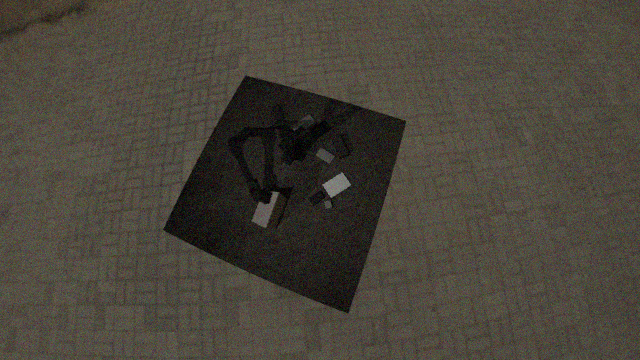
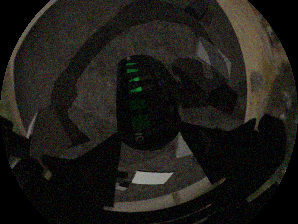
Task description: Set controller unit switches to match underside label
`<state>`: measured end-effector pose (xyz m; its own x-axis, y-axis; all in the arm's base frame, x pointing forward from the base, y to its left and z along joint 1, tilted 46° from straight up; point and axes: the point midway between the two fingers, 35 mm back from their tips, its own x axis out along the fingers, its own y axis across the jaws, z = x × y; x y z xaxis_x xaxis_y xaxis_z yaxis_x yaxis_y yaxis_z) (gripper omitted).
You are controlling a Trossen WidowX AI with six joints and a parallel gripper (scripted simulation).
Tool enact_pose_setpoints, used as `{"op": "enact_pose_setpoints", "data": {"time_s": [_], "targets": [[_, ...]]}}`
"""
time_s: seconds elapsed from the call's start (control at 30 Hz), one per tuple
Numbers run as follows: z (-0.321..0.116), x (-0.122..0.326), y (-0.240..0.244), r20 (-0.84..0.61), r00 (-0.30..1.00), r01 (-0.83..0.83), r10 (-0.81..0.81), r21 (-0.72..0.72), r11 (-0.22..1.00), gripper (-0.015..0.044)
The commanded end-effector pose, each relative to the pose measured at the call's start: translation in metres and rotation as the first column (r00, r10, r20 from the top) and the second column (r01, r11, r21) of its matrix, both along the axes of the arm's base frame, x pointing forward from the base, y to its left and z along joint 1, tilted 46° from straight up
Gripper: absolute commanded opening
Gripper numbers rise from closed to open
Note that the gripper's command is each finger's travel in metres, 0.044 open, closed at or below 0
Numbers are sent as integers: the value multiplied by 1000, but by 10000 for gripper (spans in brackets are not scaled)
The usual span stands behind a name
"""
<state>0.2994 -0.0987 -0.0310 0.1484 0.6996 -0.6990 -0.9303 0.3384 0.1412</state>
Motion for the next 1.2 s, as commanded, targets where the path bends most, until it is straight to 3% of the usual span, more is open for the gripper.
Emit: {"op": "enact_pose_setpoints", "data": {"time_s": [0.0,1.17], "targets": [[-5,-3,2,-9,1000,-8,8,5,1000,338],[-31,-8,0,-9,1000,-8,8,4,1000,338]]}}
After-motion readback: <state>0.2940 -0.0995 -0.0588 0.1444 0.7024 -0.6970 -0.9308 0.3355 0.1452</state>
